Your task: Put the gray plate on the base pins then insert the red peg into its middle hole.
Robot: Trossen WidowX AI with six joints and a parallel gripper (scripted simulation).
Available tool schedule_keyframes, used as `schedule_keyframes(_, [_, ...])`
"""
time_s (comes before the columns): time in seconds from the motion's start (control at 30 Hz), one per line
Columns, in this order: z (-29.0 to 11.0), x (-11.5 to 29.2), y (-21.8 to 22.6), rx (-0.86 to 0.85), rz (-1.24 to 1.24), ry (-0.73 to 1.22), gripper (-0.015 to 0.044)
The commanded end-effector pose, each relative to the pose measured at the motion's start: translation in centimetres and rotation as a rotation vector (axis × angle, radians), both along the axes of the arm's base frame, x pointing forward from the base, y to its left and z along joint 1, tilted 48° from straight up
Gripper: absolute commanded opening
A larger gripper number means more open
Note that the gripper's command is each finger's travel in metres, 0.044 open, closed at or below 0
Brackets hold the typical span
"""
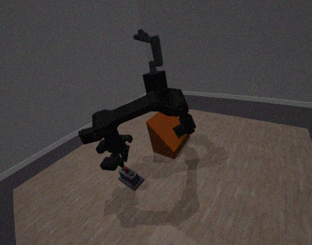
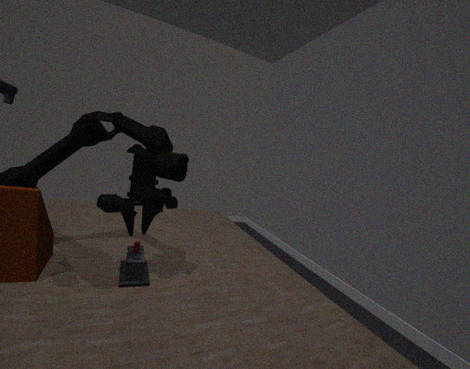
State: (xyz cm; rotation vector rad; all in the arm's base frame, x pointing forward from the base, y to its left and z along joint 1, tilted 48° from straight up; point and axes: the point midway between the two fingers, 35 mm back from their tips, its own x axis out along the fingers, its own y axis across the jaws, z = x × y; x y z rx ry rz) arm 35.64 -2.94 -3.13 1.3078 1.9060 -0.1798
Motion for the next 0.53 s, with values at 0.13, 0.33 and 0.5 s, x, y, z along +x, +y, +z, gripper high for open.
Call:
schedule_keyframes(0.13, [0.46,0.06,-0.40,-0.006,0.006,-0.005,0.0150])
schedule_keyframes(0.33, [0.75,0.06,-0.61,-0.006,0.006,-0.005,0.0150])
schedule_keyframes(0.5, [0.99,0.07,-0.79,-0.006,0.006,-0.005,0.0150])
